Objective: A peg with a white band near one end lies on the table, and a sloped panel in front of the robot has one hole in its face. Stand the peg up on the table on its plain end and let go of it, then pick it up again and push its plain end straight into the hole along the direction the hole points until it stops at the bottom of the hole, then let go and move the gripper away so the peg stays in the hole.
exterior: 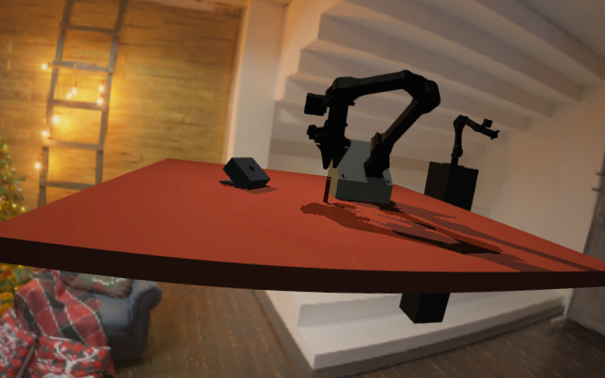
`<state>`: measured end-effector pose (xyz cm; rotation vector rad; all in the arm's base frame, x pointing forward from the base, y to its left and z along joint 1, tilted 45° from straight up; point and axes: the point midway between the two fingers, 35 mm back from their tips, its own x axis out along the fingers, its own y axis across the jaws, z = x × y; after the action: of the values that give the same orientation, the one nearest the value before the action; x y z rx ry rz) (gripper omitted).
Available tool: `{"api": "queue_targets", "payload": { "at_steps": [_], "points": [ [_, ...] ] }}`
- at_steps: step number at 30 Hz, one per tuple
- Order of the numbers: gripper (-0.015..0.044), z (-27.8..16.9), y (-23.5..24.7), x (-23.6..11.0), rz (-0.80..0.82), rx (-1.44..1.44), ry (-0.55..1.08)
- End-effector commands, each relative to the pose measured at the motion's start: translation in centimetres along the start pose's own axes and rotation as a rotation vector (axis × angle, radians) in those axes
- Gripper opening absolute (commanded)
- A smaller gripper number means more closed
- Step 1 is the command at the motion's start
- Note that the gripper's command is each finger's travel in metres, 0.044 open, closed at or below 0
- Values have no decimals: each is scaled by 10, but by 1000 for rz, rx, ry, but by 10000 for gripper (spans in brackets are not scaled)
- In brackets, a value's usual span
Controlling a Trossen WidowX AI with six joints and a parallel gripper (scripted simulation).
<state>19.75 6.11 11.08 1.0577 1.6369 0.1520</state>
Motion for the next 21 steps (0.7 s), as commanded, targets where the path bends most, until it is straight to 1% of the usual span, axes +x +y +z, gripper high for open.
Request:
{"api": "queue_targets", "payload": {
  "at_steps": [1, 21],
  "points": [
    [440, -1, 0, 5, 6, 16, 2],
    [440, 2, 0, 36, 3, 15, -1]
  ]
}}
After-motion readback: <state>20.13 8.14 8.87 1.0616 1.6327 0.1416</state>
